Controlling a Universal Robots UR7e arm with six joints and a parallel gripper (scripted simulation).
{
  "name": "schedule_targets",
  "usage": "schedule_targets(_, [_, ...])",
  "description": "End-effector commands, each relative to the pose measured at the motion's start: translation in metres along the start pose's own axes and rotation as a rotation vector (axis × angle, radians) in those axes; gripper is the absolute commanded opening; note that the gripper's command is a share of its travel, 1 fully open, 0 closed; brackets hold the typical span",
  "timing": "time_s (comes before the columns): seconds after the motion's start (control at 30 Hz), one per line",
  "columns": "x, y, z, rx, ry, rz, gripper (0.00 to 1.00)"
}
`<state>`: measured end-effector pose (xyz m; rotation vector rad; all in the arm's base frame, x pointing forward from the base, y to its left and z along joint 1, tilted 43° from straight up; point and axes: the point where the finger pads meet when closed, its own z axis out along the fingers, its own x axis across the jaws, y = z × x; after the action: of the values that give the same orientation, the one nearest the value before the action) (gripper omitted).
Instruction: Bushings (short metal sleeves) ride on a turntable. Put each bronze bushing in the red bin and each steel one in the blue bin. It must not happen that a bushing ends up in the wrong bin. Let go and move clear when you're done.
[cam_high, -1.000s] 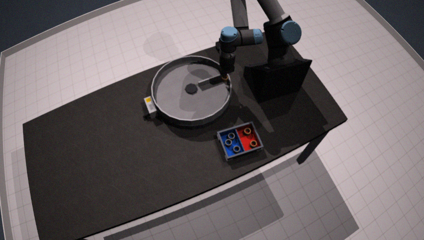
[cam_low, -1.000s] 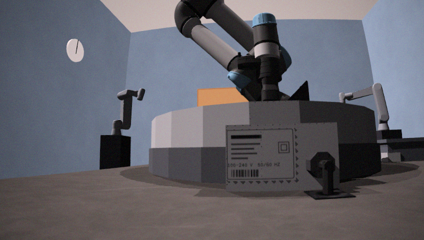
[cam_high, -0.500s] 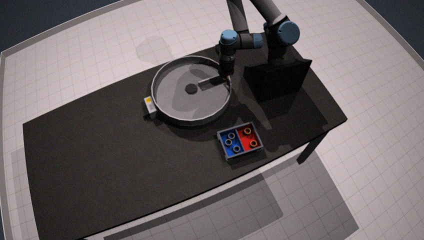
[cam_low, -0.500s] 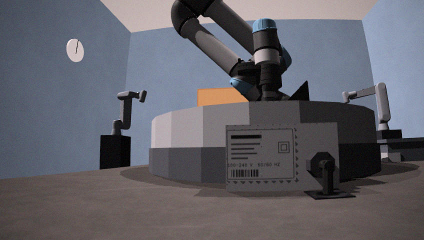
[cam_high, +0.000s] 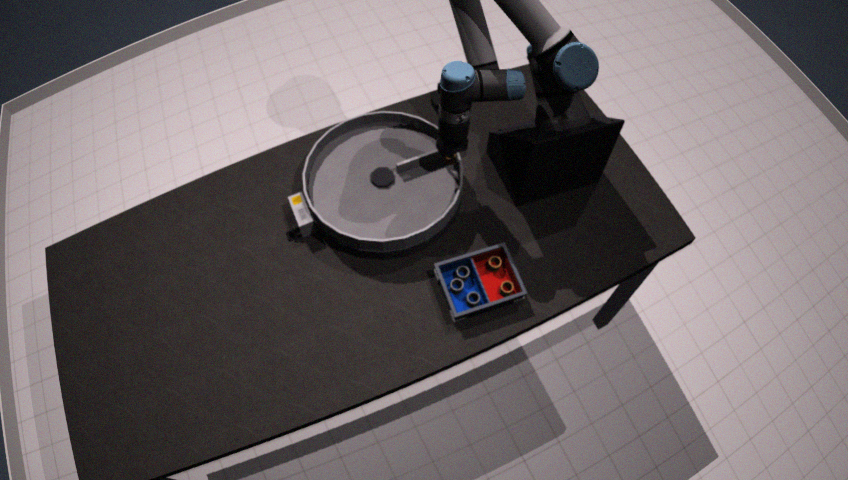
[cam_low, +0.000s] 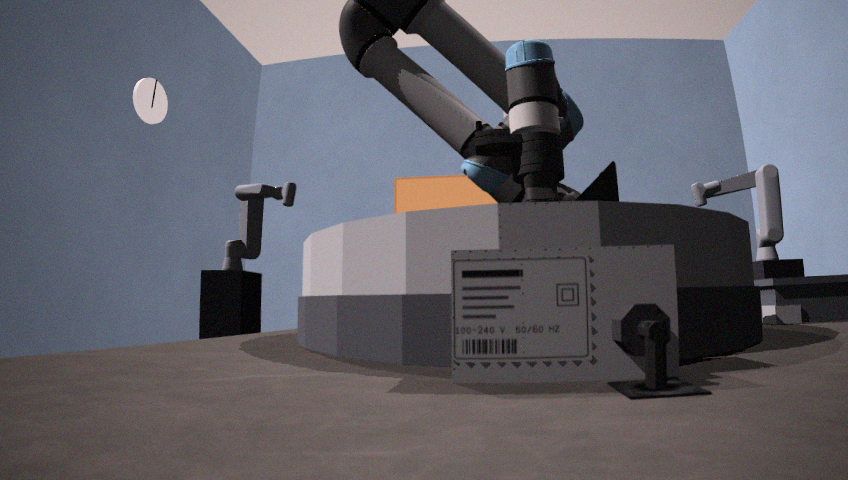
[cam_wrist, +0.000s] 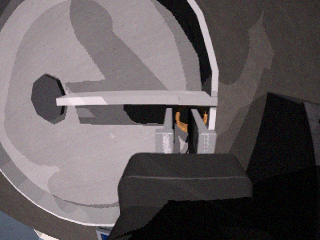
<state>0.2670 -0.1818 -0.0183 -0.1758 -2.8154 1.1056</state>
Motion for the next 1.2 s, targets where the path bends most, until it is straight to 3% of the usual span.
schedule_targets(0.0, [0.0, 0.0, 0.005, 0.0, -0.002, 0.0, 0.4])
schedule_targets(1.0, [0.0, 0.0, 0.021, 0.001, -0.002, 0.0, 0.4])
schedule_targets(1.03, [0.0, 0.0, 0.021, 0.0, -0.002, 0.0, 0.0])
schedule_targets(1.17, [0.0, 0.0, 0.021, 0.0, -0.002, 0.0, 0.0])
